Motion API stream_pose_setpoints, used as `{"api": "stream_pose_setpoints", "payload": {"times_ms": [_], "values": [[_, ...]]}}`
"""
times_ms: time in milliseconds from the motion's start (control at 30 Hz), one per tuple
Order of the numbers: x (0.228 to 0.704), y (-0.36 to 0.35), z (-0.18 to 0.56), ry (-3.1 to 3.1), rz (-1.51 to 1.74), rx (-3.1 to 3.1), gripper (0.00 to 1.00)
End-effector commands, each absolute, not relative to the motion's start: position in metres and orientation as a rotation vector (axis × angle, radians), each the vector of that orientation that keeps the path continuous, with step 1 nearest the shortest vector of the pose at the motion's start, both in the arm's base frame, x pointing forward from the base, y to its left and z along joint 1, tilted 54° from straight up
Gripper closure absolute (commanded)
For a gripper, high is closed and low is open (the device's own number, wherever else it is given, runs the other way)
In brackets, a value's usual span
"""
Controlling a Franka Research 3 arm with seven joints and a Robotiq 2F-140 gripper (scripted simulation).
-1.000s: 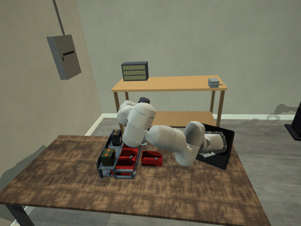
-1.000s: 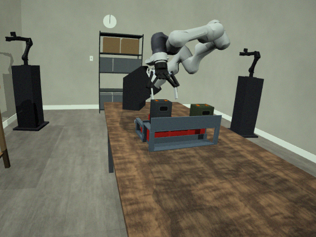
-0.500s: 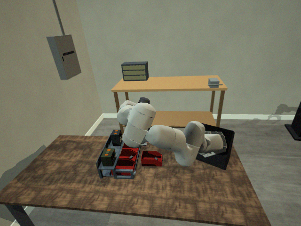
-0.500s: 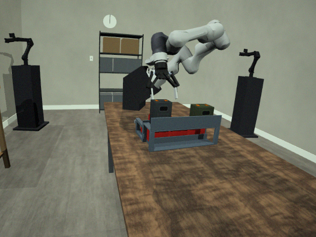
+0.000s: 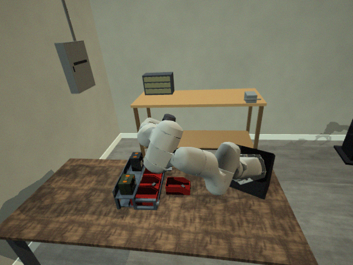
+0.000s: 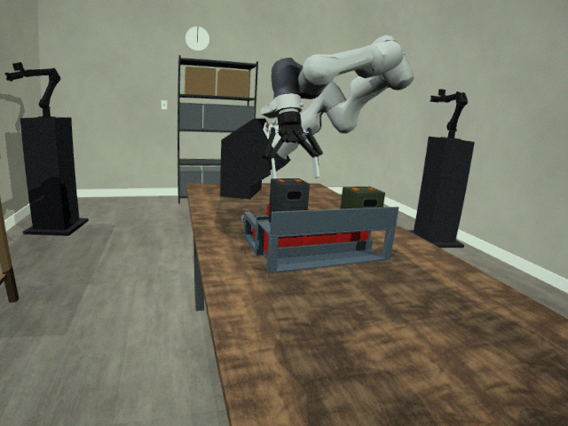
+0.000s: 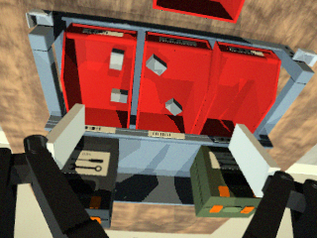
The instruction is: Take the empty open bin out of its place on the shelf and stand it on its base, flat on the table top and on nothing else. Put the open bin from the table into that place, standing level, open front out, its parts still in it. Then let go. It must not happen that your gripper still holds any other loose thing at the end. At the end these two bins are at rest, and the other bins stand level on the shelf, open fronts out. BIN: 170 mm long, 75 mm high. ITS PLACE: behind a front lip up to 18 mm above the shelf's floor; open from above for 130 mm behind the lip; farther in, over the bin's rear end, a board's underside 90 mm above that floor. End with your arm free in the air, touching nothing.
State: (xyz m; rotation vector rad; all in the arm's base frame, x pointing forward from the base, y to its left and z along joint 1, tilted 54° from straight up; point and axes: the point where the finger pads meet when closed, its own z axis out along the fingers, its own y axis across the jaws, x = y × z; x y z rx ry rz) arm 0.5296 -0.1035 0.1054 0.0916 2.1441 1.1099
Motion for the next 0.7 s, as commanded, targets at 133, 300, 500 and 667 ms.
{"api": "stream_pose_setpoints", "payload": {"times_ms": [133, 300, 500, 667], "values": [[0.5303, -0.1036, 0.1061, 2.144, 1.110, 0.098, 0.00], [0.5303, -0.1036, 0.1061, 2.144, 1.110, 0.098, 1.00], [0.5303, -0.1036, 0.1061, 2.144, 1.110, 0.098, 1.00], [0.5303, -0.1036, 0.1061, 2.144, 1.110, 0.098, 1.00]]}}
